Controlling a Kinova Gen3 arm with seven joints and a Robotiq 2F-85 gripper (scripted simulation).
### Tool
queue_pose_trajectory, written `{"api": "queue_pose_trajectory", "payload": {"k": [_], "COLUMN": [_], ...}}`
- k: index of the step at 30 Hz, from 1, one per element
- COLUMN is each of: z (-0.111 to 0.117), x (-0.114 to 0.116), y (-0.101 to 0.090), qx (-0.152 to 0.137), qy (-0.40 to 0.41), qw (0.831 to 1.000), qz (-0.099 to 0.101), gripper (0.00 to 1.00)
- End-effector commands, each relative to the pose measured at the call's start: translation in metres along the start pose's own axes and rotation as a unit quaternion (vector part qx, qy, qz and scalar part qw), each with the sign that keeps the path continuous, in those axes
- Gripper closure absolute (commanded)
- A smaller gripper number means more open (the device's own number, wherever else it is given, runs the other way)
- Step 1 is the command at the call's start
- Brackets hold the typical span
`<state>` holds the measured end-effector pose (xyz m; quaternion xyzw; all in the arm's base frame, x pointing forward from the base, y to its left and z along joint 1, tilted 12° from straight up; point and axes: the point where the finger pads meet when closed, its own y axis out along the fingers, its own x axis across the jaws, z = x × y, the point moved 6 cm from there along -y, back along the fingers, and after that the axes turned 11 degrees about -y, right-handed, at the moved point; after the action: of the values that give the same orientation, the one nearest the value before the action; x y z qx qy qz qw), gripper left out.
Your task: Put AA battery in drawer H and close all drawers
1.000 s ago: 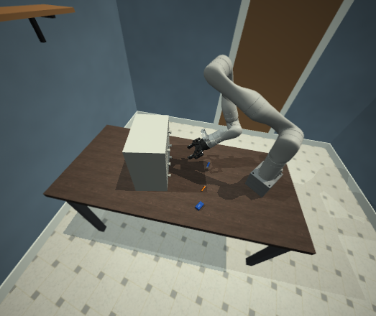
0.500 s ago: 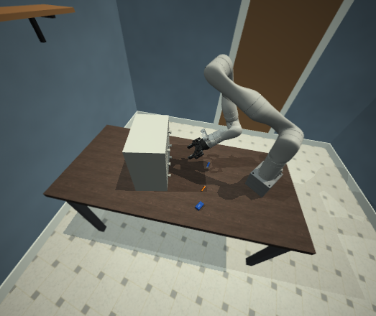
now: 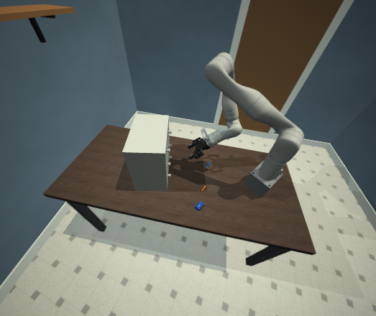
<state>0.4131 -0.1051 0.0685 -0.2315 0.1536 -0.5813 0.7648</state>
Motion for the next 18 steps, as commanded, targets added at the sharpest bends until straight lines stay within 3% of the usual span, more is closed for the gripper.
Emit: {"api": "queue_pose_trajectory", "payload": {"k": [1, 18], "z": [0.0028, 0.0066], "x": [0.0008, 0.0014], "y": [-0.0006, -0.0071], "qx": [0.002, -0.02], "qy": [-0.002, -0.002], "qw": [1.0, 1.0], "qz": [-0.001, 0.003], "gripper": [0.0, 0.0]}}
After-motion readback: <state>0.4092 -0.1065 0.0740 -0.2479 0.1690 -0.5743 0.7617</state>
